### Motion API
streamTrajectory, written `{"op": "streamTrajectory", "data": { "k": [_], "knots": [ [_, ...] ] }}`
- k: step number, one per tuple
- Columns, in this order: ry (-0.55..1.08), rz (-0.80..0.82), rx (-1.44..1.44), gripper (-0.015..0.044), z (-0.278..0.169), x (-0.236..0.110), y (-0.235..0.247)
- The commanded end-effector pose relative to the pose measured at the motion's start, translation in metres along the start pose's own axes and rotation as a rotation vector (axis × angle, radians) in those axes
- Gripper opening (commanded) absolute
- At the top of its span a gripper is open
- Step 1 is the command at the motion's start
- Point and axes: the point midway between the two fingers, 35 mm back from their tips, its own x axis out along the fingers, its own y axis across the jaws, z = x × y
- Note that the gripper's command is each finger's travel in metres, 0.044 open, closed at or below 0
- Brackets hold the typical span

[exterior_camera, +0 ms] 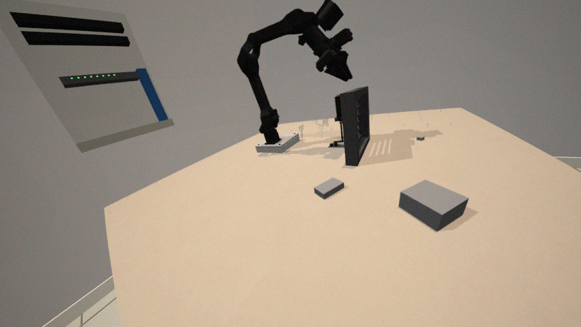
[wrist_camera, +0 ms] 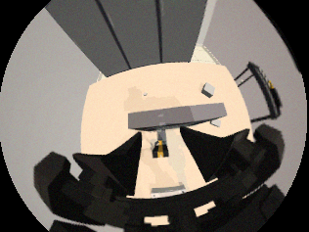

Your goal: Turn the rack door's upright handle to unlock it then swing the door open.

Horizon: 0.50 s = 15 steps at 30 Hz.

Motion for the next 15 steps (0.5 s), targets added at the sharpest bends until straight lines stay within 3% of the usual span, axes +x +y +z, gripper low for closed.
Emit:
{"op": "streamTrajectory", "data": {
  "k": [1, 15],
  "knots": [
    [0.089, -0.018, 0.004, 0.0285, -0.005, 0.003, 0.002],
    [0.393, -0.081, -0.003, 0.0285, -0.027, 0.003, 0.007]
  ]
}}
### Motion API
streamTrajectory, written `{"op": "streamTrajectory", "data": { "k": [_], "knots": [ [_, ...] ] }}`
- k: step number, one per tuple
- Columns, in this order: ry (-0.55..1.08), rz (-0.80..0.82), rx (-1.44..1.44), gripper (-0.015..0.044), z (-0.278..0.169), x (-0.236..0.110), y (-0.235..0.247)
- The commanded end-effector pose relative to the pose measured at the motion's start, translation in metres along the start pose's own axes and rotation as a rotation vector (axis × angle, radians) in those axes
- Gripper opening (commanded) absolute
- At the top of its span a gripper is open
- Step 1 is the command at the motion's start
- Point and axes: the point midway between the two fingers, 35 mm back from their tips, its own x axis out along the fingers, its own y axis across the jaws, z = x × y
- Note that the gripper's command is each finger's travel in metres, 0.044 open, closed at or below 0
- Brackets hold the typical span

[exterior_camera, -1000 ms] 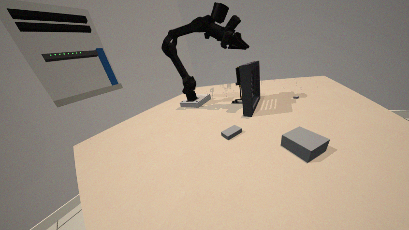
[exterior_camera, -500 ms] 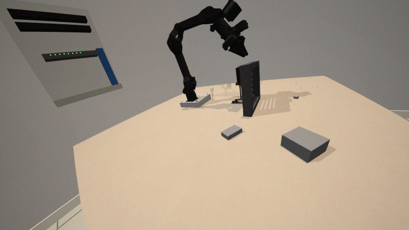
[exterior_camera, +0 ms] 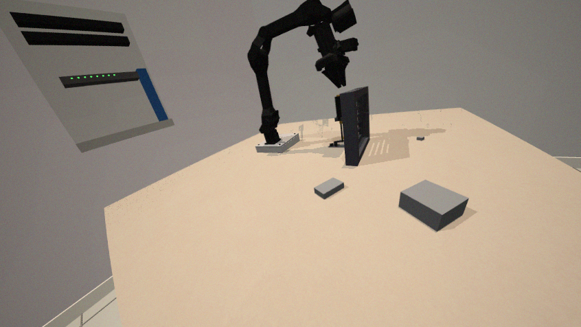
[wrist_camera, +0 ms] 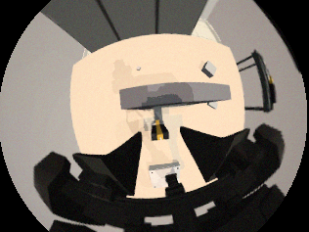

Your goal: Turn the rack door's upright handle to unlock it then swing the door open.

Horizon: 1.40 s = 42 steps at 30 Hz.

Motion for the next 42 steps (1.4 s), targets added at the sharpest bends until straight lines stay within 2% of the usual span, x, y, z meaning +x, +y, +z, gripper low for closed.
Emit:
{"op": "streamTrajectory", "data": {
  "k": [1, 7, 42],
  "knots": [
    [0.087, -0.025, 0.001, 0.0285, -0.006, 0.001, 0.001],
    [0.183, -0.051, -0.003, 0.0285, -0.013, 0.000, 0.002],
    [0.218, -0.043, -0.003, 0.0285, -0.022, 0.050, 0.000]
  ]
}}
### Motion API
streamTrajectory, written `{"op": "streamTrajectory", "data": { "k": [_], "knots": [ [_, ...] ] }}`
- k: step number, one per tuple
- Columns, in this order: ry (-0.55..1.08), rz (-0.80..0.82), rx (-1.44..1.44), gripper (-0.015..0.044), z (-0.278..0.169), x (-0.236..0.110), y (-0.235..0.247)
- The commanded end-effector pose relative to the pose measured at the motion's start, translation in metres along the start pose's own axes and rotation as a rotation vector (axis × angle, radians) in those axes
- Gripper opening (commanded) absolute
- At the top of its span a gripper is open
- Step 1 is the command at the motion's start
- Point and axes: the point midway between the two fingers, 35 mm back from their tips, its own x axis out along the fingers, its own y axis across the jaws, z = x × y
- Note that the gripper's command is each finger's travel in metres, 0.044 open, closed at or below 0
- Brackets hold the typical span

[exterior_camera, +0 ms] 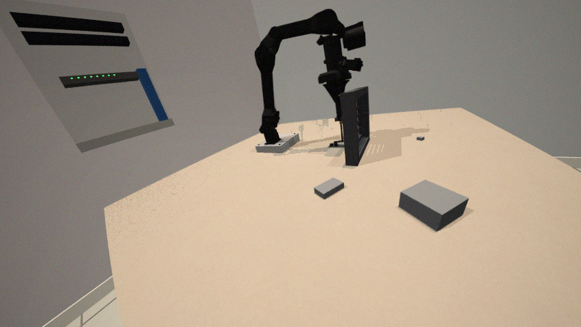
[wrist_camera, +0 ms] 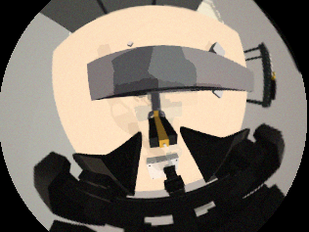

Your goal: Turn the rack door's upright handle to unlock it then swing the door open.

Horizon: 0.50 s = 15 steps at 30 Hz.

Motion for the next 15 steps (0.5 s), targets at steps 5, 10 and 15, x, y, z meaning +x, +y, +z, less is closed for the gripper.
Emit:
{"op": "streamTrajectory", "data": {
  "k": [5, 10, 15],
  "knots": [
    [0.011, 0.006, -0.005, 0.0285, -0.001, 0.014, 0.000],
    [0.016, 0.007, -0.006, 0.0285, -0.002, 0.022, 0.000],
    [0.018, 0.008, -0.006, 0.0233, -0.002, 0.025, 0.000]
  ]
}}
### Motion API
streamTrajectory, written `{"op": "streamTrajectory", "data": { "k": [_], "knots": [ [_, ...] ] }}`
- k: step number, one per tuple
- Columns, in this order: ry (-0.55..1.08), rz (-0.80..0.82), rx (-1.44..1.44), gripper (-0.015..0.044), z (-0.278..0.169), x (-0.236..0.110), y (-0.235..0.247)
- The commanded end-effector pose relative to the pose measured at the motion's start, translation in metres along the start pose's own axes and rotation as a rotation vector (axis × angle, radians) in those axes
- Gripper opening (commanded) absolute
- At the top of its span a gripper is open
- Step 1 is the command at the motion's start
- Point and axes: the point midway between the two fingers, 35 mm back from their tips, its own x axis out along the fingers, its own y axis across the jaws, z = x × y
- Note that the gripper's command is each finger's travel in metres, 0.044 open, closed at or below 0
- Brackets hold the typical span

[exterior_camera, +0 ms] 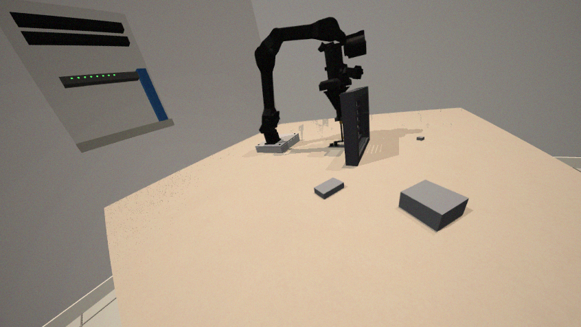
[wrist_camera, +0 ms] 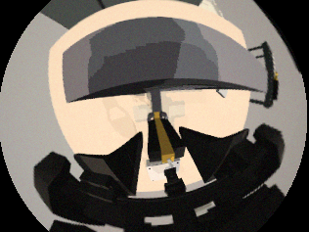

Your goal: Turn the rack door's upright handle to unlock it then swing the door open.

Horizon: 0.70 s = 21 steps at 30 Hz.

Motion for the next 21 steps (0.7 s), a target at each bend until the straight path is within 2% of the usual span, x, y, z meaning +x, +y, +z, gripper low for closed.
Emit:
{"op": "streamTrajectory", "data": {
  "k": [1, 5, 18, 21],
  "knots": [
    [0.001, 0.005, -0.005, 0.0206, 0.0001, 0.0022, 0.0006],
    [0.001, 0.005, -0.005, 0.0101, 0.0001, 0.0022, 0.0006],
    [0.001, 0.005, -0.005, 0.0015, 0.0001, 0.0022, 0.0006],
    [0.001, 0.005, -0.005, 0.0013, 0.0001, 0.0022, 0.0006]
  ]
}}
